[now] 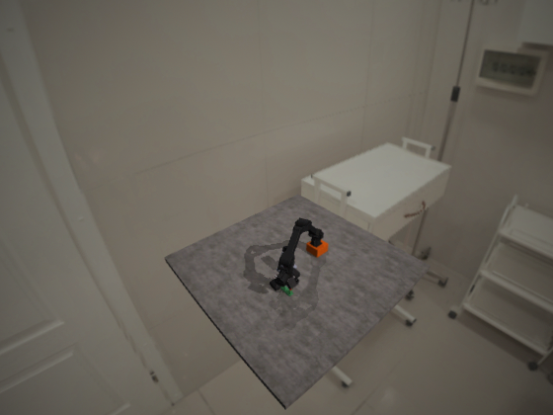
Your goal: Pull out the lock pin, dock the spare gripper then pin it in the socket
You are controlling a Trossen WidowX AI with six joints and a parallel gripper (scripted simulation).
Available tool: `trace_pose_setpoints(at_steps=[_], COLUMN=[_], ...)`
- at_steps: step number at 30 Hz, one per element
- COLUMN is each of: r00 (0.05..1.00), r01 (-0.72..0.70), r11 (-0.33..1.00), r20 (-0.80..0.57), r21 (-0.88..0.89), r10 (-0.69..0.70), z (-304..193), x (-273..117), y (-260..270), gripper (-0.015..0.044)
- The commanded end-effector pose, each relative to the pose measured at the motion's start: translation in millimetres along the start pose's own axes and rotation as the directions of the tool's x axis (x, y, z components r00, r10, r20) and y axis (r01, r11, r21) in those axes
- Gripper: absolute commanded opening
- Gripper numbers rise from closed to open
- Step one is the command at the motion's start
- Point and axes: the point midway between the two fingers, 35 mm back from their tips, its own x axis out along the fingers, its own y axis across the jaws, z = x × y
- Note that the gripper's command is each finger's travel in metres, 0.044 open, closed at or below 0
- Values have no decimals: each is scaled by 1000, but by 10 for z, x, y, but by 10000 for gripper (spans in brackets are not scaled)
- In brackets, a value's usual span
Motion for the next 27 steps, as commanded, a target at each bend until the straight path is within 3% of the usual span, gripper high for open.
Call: trace_pose_setpoints(at_steps=[1, 11, 27], r00=[1000, 1000, 1000], r01=[2, 2, 2], r11=[1000, 1000, 1000], r20=[-3, -3, -3], r21=[-3, -3, -3], r10=[-2, -2, -2], z=[-4, -16, -157], x=[5, -48, -586], y=[-4, -5, -8], gripper=[0, 0, 0])
